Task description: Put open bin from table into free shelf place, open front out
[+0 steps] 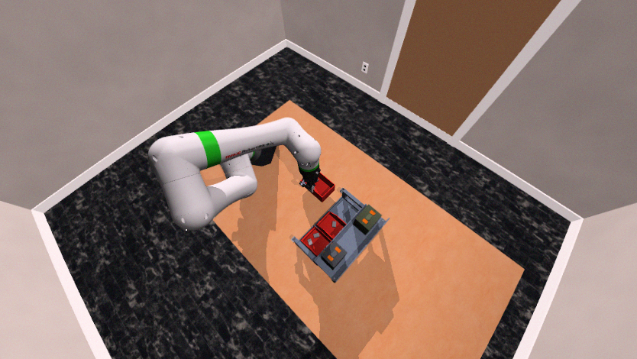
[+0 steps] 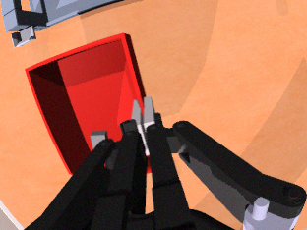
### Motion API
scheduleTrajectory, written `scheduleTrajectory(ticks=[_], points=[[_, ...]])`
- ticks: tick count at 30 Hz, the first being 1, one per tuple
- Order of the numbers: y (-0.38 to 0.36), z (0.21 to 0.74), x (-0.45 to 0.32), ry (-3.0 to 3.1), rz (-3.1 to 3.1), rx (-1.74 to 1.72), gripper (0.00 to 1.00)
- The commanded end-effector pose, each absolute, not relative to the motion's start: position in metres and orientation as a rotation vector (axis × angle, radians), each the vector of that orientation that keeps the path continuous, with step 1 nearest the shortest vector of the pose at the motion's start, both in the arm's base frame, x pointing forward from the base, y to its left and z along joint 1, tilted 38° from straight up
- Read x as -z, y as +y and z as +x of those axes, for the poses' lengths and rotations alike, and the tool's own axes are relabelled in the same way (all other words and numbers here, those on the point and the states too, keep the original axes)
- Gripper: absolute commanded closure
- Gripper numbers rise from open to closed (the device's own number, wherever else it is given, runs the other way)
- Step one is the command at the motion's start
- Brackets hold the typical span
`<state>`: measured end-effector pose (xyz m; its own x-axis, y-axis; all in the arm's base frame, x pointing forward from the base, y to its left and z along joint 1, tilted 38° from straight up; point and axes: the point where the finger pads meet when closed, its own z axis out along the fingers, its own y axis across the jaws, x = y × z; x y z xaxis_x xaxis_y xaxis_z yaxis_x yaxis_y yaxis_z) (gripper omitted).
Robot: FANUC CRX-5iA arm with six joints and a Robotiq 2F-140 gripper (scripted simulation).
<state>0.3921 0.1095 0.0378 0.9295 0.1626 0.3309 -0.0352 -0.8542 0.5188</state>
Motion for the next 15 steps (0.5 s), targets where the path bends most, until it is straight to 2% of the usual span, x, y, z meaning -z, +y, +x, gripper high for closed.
scheduleTrajectory(ticks=[1,15], points=[[0.110,0.394,-0.038,0.091,2.550,-0.499,1.00],[0.114,0.416,-0.046,0.091,2.550,-0.499,1.00]])
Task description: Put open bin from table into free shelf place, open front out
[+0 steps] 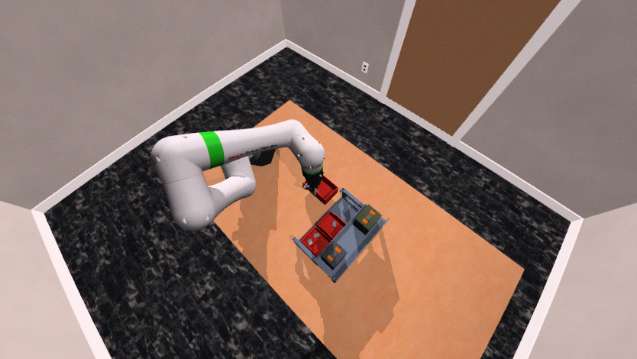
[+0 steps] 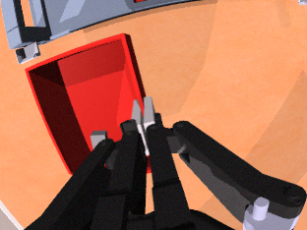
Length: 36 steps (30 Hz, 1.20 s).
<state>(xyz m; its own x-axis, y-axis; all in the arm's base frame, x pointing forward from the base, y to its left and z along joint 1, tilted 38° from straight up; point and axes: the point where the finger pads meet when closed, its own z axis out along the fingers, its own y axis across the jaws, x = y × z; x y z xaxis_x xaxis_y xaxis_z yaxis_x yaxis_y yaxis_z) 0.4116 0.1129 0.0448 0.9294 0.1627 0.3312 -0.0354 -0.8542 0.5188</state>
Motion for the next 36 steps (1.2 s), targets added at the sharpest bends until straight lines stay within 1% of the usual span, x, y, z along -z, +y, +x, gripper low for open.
scheduleTrajectory(ticks=[1,11,36], points=[[0.114,0.418,-0.047,0.091,2.550,-0.499,1.00],[0.116,0.428,-0.051,0.091,2.550,-0.499,1.00],[0.116,0.429,-0.051,0.091,2.550,-0.499,1.00]])
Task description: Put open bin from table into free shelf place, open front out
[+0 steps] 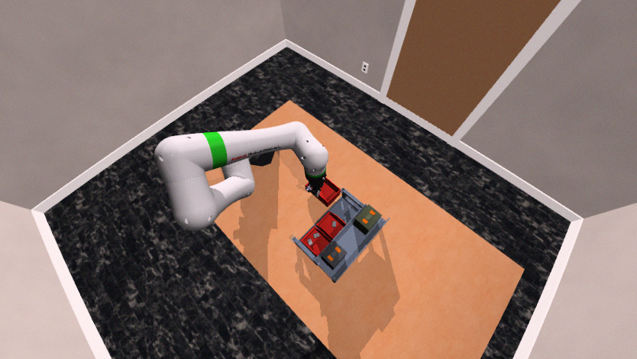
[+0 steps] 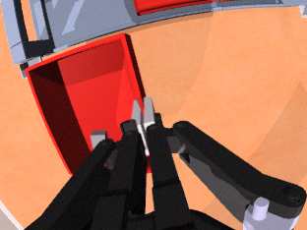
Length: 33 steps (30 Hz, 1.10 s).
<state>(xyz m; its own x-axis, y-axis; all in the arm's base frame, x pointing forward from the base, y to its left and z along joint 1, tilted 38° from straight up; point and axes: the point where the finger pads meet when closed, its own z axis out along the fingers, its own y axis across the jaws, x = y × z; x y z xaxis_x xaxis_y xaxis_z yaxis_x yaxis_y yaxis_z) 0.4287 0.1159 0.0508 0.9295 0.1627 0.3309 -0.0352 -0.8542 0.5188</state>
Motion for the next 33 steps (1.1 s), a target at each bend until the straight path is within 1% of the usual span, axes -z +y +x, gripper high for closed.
scheduleTrajectory(ticks=[1,21,33], points=[[0.1162,0.4287,-0.0509,0.091,2.550,-0.499,1.00],[0.1164,0.4290,-0.0513,0.088,2.551,-0.489,1.00],[0.1184,0.4311,-0.0547,0.061,2.567,-0.392,1.00]])
